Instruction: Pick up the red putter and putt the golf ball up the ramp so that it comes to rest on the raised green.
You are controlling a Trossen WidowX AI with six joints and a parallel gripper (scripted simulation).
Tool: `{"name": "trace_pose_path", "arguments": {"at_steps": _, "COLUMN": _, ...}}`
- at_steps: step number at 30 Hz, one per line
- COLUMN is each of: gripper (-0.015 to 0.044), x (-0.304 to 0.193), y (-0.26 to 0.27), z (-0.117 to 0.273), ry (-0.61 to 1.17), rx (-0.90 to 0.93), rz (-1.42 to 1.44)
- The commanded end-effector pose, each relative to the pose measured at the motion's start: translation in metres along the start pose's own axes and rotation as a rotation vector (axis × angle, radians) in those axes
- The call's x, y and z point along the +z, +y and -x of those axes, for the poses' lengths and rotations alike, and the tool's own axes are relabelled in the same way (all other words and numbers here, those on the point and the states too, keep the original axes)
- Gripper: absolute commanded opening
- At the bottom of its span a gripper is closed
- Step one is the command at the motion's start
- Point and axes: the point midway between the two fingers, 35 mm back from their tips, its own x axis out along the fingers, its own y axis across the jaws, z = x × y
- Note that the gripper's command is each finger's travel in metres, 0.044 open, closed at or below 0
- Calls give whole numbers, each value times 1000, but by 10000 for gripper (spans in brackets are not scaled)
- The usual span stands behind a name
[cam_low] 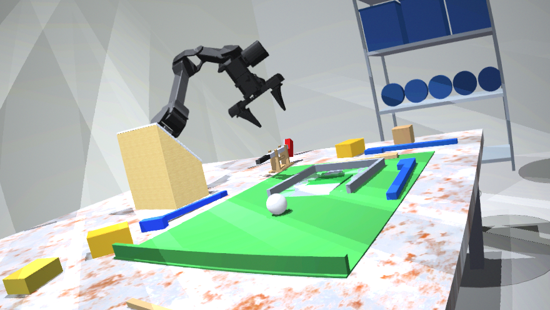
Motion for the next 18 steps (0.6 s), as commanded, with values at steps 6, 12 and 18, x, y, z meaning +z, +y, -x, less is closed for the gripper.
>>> {"name": "trace_pose_path", "arguments": {"at_steps": 6, "gripper": 440, "x": 9, "y": 79, "z": -55, "ry": -91, "rx": 371, "rz": -127}}
{"name": "trace_pose_path", "arguments": {"at_steps": 12, "gripper": 440, "x": 9, "y": 79, "z": -55, "ry": -91, "rx": 371, "rz": -127}}
{"name": "trace_pose_path", "arguments": {"at_steps": 18, "gripper": 440, "x": 6, "y": 85, "z": -69, "ry": -91, "rx": 372, "rz": -127}}
